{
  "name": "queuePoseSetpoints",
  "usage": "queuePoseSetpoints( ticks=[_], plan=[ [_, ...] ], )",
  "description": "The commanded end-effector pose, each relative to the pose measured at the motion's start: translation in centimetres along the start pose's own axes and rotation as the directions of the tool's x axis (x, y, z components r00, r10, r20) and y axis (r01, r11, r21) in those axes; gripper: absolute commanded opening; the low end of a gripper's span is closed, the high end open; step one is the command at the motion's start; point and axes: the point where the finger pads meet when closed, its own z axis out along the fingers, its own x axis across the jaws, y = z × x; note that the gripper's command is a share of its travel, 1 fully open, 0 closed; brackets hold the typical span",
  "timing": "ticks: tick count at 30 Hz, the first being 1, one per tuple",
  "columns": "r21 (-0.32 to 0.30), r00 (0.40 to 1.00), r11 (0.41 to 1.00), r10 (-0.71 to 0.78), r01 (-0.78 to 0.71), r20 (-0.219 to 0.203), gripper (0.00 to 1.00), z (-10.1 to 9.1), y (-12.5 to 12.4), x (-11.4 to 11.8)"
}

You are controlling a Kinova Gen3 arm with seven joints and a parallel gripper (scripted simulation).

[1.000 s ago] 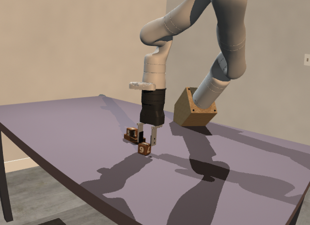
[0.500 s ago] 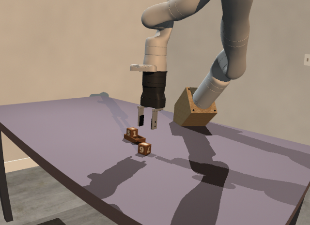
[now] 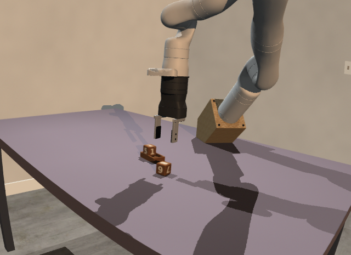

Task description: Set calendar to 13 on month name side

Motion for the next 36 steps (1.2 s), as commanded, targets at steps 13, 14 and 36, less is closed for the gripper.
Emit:
queuePoseSetpoints(
  ticks=[13,14,36],
  plan=[
    [0.001,1.0,1.0,0.0,0.0,-0.001,1.0,-0.06,-0.03,0.03],
    [0.001,1.0,1.0,0.0,0.0,-0.001,1.0,-0.06,-0.03,0.03],
    [-0.001,0.983,0.983,-0.184,0.184,-0.001,1.0,0.05,-0.23,-0.13]
  ],
)
